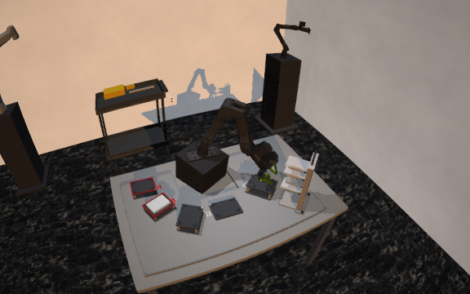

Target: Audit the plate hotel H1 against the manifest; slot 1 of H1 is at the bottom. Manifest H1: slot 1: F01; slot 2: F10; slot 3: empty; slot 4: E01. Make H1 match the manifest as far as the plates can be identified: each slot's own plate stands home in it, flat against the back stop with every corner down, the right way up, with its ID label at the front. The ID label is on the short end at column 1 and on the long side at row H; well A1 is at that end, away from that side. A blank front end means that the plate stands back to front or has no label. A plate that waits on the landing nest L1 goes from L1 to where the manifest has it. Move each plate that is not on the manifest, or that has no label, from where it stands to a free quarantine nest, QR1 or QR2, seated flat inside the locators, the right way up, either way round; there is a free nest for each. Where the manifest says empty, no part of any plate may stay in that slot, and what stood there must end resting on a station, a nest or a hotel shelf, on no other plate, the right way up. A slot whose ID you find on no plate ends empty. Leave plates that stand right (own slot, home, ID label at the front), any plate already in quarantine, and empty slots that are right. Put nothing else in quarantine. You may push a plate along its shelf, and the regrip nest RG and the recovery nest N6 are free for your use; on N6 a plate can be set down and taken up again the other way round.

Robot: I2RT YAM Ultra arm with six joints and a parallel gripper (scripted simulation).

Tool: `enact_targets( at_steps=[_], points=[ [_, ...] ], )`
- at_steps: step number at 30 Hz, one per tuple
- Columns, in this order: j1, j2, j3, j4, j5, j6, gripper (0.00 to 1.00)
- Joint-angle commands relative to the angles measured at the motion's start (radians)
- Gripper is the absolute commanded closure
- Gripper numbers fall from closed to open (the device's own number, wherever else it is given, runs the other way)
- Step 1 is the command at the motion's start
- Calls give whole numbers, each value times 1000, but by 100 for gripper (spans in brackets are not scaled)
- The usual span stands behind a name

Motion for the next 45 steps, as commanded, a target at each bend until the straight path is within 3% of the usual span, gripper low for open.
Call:
enact_targets(
  at_steps=[1, 34, 45],
  points=[
    [0, -7, 5, 4, 0, -1, 0],
    [0, -7, 5, 4, 0, -1, 0],
    [9, -37, -58, 35, 7, 5, 0]
  ],
)
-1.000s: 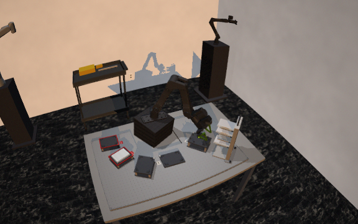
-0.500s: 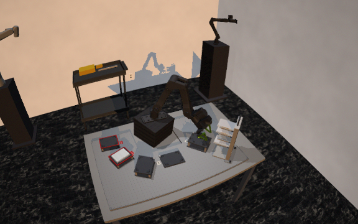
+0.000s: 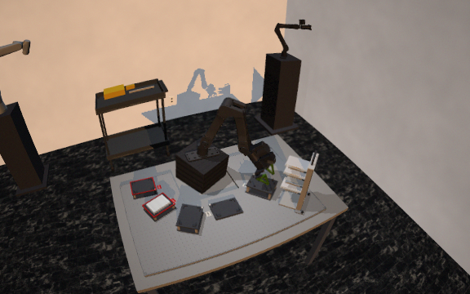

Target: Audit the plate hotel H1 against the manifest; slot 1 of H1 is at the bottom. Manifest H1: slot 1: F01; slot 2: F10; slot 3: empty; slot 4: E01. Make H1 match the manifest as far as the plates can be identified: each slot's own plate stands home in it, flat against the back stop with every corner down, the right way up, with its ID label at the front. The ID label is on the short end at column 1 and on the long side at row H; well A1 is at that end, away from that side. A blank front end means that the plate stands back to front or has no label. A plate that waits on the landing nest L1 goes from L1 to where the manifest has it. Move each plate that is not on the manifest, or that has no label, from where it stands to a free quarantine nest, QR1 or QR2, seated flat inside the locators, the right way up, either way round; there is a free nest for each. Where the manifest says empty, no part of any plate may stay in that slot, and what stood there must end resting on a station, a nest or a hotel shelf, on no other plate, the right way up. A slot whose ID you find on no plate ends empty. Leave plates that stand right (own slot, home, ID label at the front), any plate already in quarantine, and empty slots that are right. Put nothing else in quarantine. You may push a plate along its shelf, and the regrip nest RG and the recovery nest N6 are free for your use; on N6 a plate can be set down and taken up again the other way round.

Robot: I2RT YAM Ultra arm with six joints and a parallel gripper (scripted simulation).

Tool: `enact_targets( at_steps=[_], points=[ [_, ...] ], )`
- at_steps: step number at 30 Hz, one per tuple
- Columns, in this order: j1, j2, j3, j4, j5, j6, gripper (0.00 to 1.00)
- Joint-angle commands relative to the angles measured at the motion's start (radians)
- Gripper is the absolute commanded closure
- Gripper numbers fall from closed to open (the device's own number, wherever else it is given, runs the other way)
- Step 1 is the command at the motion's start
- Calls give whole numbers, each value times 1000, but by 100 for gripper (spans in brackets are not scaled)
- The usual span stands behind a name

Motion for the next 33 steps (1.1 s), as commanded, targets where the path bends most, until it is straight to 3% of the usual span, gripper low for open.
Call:
enact_targets(
  at_steps=[1, 8, 22, 33],
  points=[
    [2, -27, -12, 34, 5, 3, 0],
    [10, -50, -60, 58, 11, 8, 0],
    [11, -55, -67, 60, 12, 9, 0],
    [21, -126, -109, 30, 19, 15, 0]
  ],
)
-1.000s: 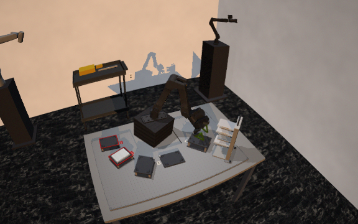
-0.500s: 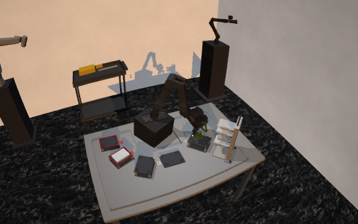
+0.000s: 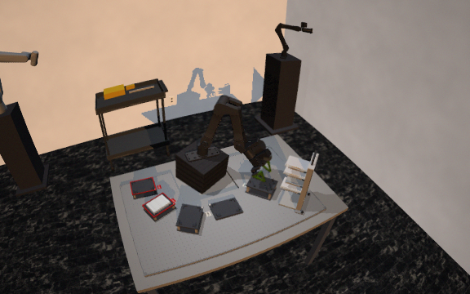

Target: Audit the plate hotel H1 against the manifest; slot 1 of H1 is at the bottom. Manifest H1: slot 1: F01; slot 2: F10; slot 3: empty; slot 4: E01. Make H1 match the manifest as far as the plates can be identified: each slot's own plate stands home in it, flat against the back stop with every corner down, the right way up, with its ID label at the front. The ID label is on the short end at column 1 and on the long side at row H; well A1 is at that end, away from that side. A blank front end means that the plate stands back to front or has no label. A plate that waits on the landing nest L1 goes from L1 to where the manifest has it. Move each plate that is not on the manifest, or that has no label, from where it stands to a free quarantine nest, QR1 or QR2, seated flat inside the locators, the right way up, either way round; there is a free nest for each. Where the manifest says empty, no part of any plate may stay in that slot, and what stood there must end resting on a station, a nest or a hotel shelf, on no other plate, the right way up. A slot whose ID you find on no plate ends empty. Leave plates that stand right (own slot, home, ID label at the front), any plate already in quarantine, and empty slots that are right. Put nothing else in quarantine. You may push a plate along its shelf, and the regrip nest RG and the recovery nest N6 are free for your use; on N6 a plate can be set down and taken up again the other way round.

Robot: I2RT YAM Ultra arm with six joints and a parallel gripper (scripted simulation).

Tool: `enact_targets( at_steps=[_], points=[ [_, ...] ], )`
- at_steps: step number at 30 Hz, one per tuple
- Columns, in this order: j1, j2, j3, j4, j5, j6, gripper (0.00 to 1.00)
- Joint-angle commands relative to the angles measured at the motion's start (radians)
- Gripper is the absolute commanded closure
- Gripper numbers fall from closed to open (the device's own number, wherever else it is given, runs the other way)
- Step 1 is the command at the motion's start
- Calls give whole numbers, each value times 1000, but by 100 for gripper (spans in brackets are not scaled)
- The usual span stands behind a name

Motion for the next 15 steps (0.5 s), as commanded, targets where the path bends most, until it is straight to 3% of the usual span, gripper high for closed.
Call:
enact_targets(
  at_steps=[1, 15],
  points=[
    [3, -38, -6, -4, 5, 4, 0],
    [18, -142, -56, -60, 17, 13, 0]
  ],
)
